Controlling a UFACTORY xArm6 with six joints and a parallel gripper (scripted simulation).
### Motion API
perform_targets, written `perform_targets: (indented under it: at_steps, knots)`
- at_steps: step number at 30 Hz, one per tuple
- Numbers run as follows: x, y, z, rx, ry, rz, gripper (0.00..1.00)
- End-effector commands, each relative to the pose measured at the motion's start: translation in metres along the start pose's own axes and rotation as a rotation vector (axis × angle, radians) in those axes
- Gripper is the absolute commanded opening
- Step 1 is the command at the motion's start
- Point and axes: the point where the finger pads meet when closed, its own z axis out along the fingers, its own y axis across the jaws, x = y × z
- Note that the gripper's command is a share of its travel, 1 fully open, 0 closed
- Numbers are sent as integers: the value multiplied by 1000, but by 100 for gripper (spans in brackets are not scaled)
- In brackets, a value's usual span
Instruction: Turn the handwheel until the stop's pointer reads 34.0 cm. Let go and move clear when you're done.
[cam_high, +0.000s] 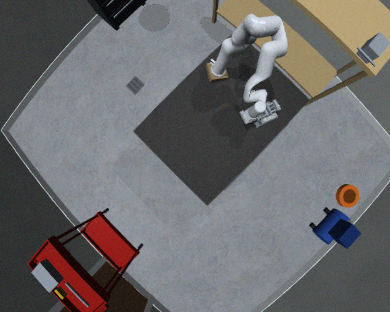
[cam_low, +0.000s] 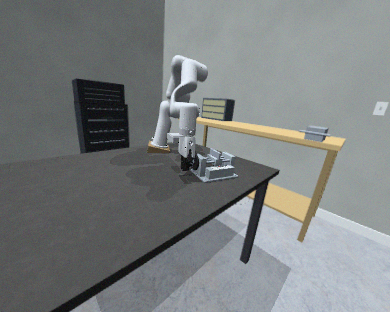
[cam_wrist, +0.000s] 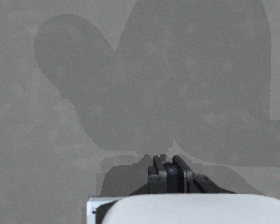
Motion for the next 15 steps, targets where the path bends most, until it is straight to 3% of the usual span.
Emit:
perform_targets:
  at_steps: [1, 15]
  knots:
    - [0, 5, -6, 3, 0, 0, 6]
    - [0, 13, -21, 3, 0, 0, 6]
